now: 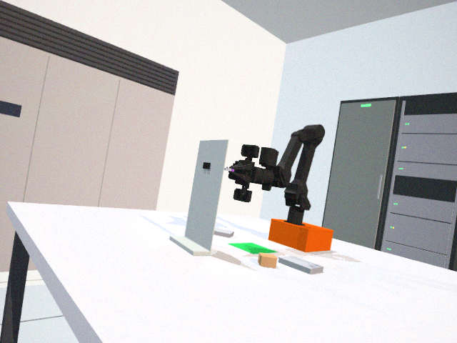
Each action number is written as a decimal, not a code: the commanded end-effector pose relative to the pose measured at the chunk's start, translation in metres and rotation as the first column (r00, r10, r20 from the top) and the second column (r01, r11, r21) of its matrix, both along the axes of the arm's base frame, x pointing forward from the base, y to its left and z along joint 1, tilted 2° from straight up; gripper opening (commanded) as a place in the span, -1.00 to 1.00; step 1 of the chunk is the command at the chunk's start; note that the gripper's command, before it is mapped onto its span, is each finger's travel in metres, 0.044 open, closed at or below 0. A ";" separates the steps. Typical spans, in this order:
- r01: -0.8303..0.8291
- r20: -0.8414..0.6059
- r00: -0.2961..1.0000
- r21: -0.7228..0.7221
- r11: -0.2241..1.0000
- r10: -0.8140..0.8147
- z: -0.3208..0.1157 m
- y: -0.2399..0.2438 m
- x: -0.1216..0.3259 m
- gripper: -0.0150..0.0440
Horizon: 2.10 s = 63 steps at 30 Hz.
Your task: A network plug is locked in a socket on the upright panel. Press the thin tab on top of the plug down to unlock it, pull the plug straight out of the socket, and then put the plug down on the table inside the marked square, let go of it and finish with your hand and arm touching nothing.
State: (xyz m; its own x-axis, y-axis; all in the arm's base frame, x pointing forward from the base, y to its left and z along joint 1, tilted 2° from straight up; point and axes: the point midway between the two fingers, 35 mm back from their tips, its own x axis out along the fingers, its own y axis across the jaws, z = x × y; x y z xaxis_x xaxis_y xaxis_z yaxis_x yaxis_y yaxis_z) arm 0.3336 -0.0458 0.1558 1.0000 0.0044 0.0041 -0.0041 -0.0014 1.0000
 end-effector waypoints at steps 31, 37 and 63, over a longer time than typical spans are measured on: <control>-0.004 -0.007 1.000 0.004 1.000 0.004 0.036 0.008 -0.010 -0.49; -0.005 -0.008 1.000 0.005 1.000 0.005 0.045 0.011 -0.014 -0.49; 0.012 -0.395 0.919 0.051 0.999 0.009 -0.030 0.027 -0.035 -0.49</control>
